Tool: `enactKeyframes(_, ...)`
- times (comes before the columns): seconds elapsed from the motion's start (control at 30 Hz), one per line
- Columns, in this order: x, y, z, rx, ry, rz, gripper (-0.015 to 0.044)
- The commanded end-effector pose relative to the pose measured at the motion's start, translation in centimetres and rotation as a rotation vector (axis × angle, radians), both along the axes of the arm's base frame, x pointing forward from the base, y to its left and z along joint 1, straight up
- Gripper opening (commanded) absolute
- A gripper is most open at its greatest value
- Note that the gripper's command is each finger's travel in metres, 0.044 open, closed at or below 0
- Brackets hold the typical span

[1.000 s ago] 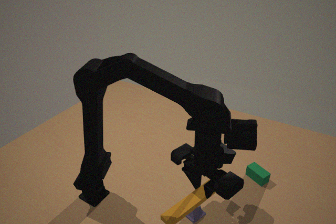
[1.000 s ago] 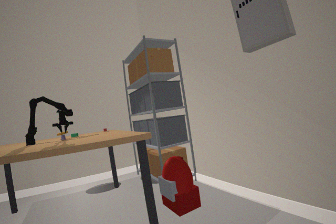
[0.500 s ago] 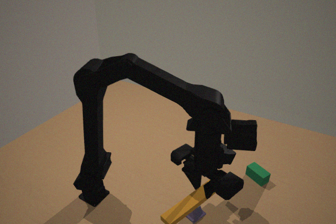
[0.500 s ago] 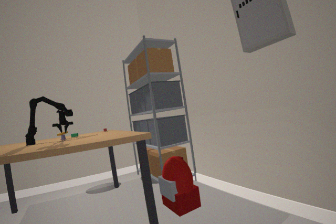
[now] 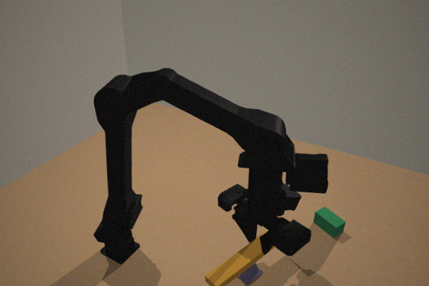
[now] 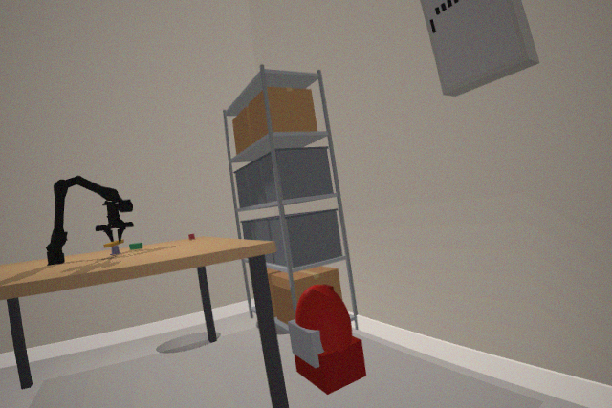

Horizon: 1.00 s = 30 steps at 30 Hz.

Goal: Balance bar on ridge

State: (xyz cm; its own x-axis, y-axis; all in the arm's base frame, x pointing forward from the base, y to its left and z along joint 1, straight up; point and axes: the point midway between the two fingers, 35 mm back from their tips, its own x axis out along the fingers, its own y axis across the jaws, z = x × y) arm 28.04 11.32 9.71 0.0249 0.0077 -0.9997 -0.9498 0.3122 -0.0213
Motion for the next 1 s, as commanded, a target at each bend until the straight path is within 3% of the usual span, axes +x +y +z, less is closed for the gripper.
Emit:
enactKeyframes(0.0,0.0,0.03,-0.06,0.002,0.001,-0.002,0.0)
enactKeyframes(0.97,-0.02,0.02,-0.31,0.002,0.001,-0.002,0.0)
